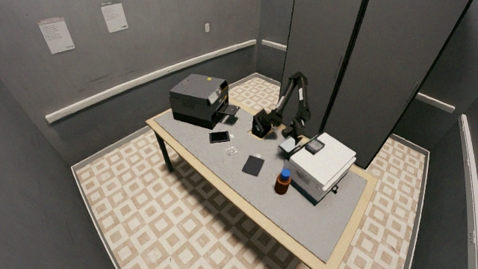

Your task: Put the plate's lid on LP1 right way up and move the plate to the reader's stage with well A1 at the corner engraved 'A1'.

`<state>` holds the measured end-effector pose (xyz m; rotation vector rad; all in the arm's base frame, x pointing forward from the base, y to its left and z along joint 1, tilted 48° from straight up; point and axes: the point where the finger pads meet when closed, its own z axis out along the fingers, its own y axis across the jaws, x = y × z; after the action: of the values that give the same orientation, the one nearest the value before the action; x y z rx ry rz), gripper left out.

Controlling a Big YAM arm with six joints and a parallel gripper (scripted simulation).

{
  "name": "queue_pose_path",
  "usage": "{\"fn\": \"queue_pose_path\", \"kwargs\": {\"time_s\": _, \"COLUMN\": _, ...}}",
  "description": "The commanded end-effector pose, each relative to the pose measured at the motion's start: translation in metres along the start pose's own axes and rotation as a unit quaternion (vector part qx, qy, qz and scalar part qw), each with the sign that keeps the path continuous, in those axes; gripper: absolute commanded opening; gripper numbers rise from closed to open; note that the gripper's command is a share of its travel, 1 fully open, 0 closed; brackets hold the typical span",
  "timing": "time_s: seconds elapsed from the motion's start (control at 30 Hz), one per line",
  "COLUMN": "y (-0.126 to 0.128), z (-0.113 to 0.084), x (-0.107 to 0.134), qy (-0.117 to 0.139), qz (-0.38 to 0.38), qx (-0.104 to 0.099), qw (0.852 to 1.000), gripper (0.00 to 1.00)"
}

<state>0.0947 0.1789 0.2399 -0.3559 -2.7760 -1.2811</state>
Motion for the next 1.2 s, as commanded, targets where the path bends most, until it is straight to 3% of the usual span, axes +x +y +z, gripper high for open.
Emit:
{"fn": "queue_pose_path", "kwargs": {"time_s": 0.0, "y": 0.001, "z": -0.001, "x": 0.001, "qy": -0.002, "qz": 0.000, "qx": -0.005, "qw": 1.000, "gripper": 1.00}}
{"fn": "queue_pose_path", "kwargs": {"time_s": 0.17, "y": -0.007, "z": 0.005, "x": 0.002, "qy": 0.004, "qz": 0.009, "qx": 0.003, "qw": 1.000, "gripper": 1.00}}
{"fn": "queue_pose_path", "kwargs": {"time_s": 0.33, "y": 0.005, "z": 0.000, "x": 0.001, "qy": -0.002, "qz": -0.006, "qx": -0.009, "qw": 1.000, "gripper": 1.00}}
{"fn": "queue_pose_path", "kwargs": {"time_s": 1.17, "y": 0.020, "z": -0.010, "x": 0.002, "qy": -0.010, "qz": -0.018, "qx": -0.019, "qw": 1.000, "gripper": 1.00}}
